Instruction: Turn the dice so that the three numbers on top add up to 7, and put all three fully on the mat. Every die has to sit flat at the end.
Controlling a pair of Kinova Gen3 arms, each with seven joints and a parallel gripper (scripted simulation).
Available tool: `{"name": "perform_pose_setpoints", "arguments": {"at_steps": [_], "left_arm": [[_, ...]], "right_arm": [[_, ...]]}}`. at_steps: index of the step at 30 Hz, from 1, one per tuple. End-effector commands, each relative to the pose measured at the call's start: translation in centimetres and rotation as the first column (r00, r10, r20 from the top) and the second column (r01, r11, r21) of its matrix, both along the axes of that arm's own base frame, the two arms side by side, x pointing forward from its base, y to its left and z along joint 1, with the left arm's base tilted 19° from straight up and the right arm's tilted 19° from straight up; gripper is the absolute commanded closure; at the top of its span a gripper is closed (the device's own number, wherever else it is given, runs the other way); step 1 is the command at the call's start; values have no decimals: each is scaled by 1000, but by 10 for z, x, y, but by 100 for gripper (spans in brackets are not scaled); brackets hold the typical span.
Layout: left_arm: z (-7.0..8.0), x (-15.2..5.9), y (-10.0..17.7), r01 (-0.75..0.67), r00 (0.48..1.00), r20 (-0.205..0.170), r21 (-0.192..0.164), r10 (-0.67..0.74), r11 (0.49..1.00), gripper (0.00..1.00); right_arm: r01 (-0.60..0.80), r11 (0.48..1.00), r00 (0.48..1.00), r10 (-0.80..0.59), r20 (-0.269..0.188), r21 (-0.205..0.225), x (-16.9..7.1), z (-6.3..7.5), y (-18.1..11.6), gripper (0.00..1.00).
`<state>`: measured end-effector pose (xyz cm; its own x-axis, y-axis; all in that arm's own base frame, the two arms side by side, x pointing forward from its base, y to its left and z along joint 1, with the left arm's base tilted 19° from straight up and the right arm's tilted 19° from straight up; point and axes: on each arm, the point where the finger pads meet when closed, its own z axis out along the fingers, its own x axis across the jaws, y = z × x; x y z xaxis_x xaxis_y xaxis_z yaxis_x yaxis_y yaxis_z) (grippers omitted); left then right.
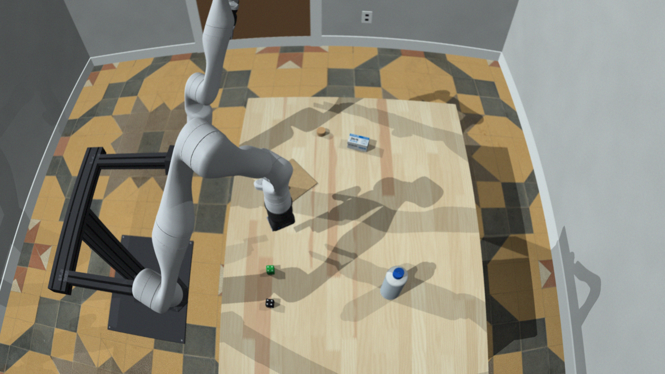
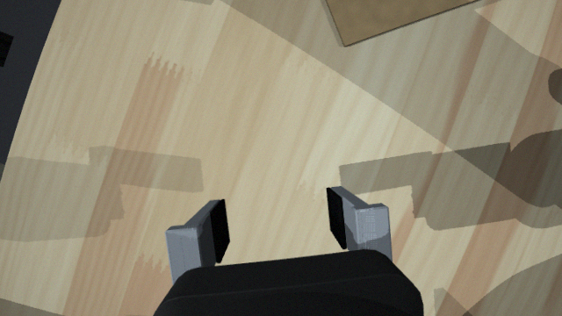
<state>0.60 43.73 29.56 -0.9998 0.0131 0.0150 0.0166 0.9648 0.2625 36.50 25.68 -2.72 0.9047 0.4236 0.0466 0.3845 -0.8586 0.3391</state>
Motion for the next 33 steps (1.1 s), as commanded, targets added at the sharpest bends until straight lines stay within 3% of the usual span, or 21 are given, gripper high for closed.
{"name": "perform_pose_setpoints", "arguments": {"at_steps": [1,3,9,14,23,24,33], "left_arm": [[1,0,0,0,1000,0,2,0,1000,0],[1,0,0,0,1000,0,2,0,1000,0],[1,0,0,0,1000,0,2,0,1000,0],[1,0,0,0,1000,0,2,0,1000,0],[1,0,0,0,1000,0,2,0,1000,0],[1,0,0,0,1000,0,2,0,1000,0],[1,0,0,0,1000,0,2,0,1000,0]], "right_arm": [[80,996,996,-81,35,30,-5,9,-31,0],[82,996,996,-83,36,30,-5,9,-32,0],[248,966,965,-253,70,76,-26,23,-91,0],[326,940,939,-335,82,101,-39,30,-117,0],[351,930,929,-360,86,110,-44,32,-125,0],[351,930,929,-360,86,110,-44,32,-125,21],[351,930,929,-360,86,110,-44,32,-125,21]]}}
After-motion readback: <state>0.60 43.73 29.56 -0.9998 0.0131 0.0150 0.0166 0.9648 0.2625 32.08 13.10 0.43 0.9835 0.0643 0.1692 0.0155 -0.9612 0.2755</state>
